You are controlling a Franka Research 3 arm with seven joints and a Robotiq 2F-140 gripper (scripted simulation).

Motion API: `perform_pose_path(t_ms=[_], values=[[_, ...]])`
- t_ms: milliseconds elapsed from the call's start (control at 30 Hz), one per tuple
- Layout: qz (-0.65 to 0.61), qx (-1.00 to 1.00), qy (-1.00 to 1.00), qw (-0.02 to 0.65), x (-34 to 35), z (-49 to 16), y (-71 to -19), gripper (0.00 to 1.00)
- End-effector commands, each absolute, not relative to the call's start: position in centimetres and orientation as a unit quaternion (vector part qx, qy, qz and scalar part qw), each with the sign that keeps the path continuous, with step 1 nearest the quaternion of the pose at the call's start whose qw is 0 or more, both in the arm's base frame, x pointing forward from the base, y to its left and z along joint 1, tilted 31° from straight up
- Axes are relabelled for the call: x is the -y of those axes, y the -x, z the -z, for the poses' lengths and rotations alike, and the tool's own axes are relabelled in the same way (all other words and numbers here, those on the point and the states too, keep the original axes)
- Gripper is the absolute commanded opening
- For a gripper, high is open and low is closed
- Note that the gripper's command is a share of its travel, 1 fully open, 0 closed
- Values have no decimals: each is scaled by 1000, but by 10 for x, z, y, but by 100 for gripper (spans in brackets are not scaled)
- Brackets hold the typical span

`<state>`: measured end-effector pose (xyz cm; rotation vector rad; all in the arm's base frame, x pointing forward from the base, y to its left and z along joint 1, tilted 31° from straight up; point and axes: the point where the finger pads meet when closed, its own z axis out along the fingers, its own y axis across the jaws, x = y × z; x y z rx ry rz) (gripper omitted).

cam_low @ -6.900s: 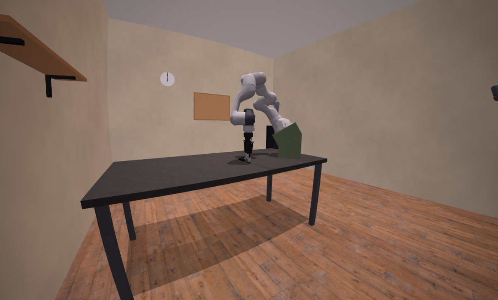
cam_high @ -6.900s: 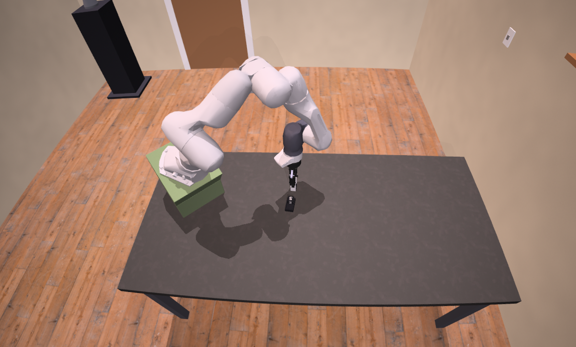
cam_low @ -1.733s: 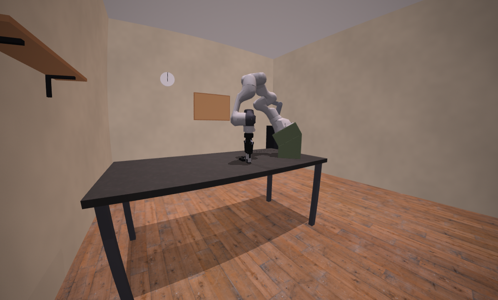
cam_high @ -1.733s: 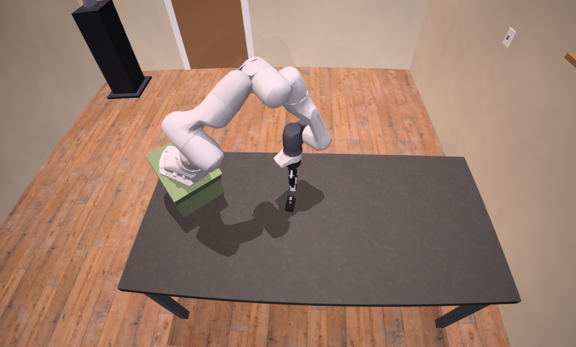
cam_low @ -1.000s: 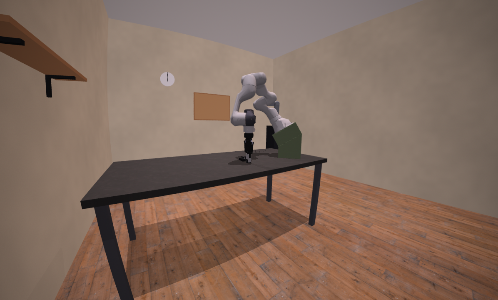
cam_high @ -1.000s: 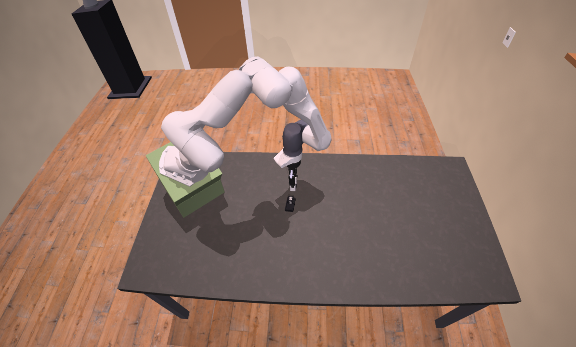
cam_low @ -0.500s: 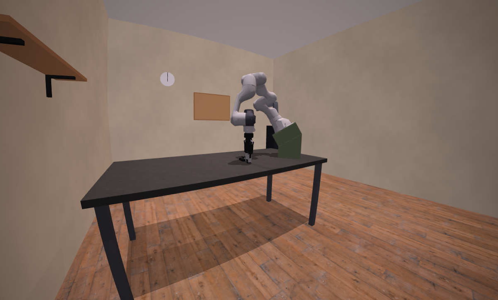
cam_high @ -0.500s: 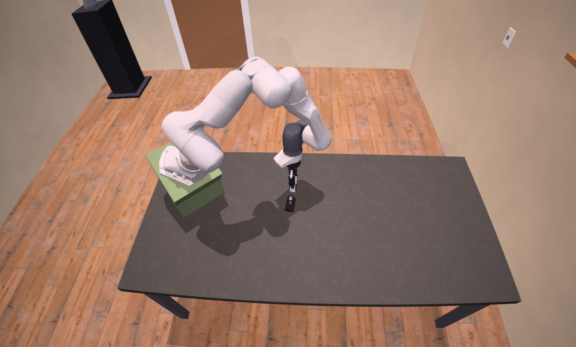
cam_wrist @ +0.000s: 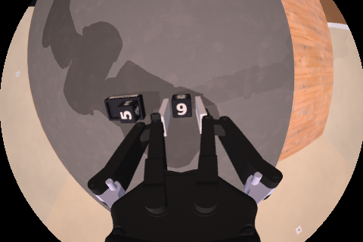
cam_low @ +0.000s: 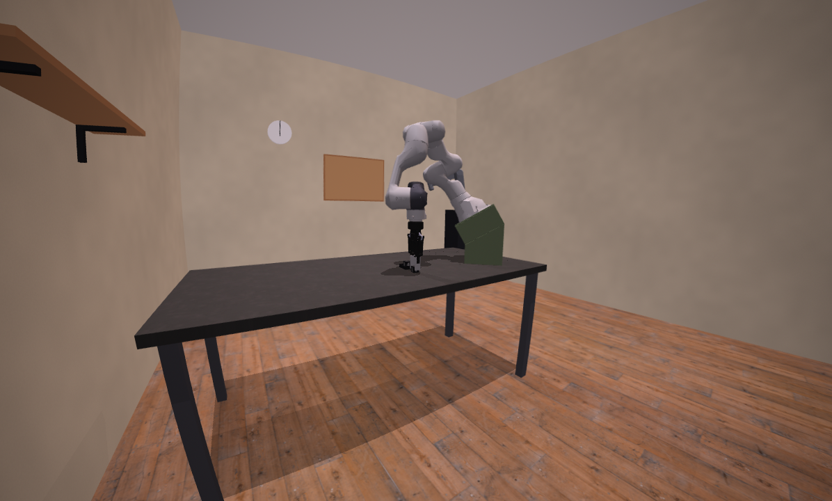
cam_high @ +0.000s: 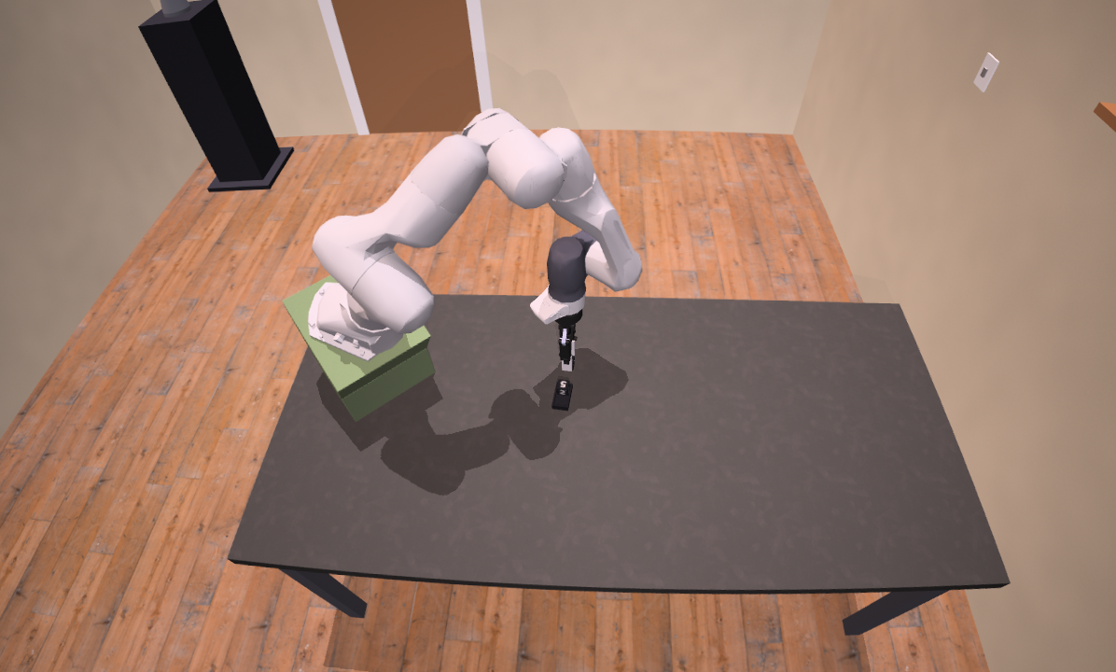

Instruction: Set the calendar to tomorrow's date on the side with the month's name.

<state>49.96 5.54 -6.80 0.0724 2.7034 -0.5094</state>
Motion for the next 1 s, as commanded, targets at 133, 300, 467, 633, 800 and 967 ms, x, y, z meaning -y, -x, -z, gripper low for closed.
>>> perform_pose_path(t_ms=[133,300,467,633,800,967], values=[[180,-964,-30,194,-67,43,-489,28],[180,-964,-30,194,-73,29,-483,28],[180,-964,-30,194,-82,8,-474,28],[180,-964,-30,194,-86,-4,-469,28],[180,-964,-30,194,-87,-5,-469,28],[180,-964,-30,194,-87,-5,-469,100]])
